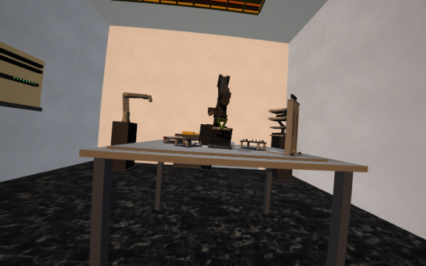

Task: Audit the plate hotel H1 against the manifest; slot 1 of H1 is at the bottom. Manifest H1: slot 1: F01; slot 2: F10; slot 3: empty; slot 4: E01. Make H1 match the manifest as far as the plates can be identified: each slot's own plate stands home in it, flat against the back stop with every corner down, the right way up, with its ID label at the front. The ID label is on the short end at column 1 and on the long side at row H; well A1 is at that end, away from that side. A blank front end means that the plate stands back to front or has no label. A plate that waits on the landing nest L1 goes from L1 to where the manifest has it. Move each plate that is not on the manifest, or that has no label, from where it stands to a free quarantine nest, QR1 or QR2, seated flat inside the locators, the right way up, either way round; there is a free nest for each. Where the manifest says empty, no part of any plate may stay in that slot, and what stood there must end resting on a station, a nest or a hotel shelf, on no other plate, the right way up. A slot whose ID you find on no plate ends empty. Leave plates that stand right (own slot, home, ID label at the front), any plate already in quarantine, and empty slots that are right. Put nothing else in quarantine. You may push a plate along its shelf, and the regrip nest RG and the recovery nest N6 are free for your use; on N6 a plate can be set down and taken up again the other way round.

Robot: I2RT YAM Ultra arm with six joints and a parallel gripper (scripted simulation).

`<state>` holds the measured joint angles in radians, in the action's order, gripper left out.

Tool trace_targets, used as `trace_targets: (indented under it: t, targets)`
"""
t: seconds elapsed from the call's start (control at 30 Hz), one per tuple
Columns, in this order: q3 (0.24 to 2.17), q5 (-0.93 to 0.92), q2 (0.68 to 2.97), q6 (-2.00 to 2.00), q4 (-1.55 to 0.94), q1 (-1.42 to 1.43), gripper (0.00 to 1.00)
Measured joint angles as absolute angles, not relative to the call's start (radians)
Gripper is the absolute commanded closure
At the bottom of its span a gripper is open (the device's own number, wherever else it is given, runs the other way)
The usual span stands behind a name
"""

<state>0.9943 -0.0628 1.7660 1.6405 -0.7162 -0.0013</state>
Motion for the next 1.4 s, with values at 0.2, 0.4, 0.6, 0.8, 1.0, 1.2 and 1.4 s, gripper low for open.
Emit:
trace_targets:
  t: [0.2,0.4,0.6,0.8,1.0,1.2,1.4]
  targets:
    - [0.977,-0.063,1.803,1.643,-0.66,0.001,0.14]
    - [0.961,-0.063,1.836,1.646,-0.604,0.004,0.14]
    - [0.945,-0.063,1.883,1.649,-0.548,0.007,0.14]
    - [0.941,-0.063,1.903,1.651,-0.507,0.007,0.14]
    - [0.936,-0.063,1.903,1.652,-0.493,0.007,0.14]
    - [0.931,-0.063,1.903,1.652,-0.488,0.007,0.14]
    - [0.928,-0.062,1.902,1.652,-0.486,0.008,0.14]
